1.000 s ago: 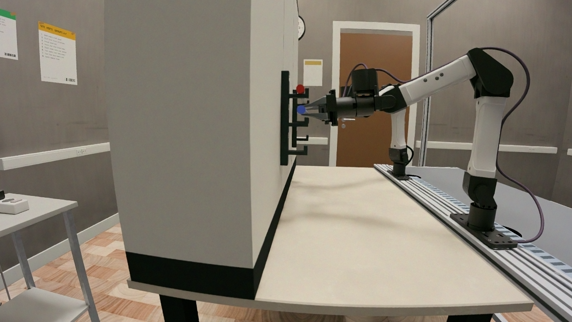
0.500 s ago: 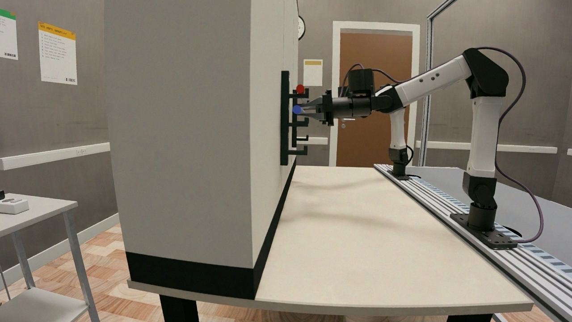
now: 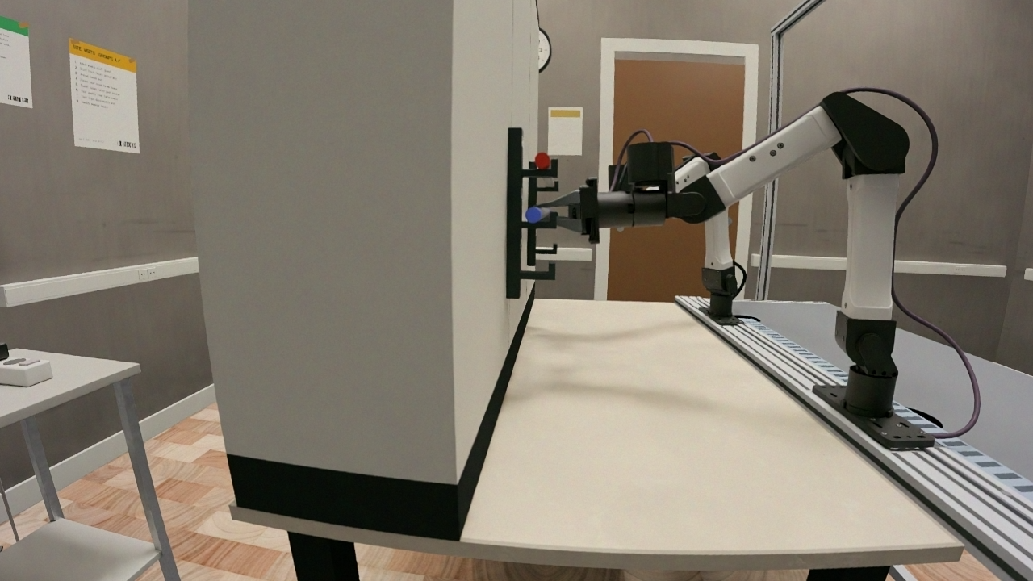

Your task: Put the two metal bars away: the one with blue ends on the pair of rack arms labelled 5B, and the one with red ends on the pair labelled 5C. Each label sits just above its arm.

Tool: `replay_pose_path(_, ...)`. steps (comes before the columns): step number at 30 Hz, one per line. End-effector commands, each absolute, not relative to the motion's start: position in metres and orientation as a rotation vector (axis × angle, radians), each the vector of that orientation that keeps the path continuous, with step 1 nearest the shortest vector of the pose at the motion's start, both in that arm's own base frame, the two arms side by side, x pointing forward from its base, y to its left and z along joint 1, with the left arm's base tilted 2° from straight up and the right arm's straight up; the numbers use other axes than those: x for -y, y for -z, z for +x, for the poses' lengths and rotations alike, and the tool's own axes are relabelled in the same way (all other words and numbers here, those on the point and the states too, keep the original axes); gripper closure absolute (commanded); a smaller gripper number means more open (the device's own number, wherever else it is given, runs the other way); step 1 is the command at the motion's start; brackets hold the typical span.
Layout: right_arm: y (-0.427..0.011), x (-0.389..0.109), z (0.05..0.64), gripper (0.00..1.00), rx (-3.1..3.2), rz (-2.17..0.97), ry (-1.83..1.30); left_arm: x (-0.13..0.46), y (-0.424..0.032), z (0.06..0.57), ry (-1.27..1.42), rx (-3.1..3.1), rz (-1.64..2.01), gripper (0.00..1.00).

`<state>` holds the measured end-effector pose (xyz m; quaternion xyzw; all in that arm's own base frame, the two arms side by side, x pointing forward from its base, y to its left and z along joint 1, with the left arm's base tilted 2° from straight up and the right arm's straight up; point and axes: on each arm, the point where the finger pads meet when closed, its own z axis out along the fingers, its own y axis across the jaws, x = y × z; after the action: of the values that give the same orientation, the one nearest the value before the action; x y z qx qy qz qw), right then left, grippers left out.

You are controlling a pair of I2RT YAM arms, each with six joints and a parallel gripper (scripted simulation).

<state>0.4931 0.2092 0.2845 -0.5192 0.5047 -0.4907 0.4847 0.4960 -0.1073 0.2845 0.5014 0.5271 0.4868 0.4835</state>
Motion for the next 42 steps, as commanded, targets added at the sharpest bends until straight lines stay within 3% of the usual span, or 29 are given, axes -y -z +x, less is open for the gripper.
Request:
replay_pose_path(1, -0.295, -0.211, 0.496, 1.00, -1.190, -1.215, 1.204, 0.103, -0.299, 0.498, -1.224, -1.234, 1.159, 1.00)
replay_pose_path(32, -0.282, -0.211, 0.496, 1.00, -1.190, -1.215, 1.204, 0.104, -0.286, 0.498, -1.224, -1.234, 1.159, 1.00)
replay_pose_path(42, -0.282, -0.211, 0.496, 0.86, -1.190, -1.215, 1.204, 0.104, -0.286, 0.498, -1.224, -1.234, 1.159, 0.86)
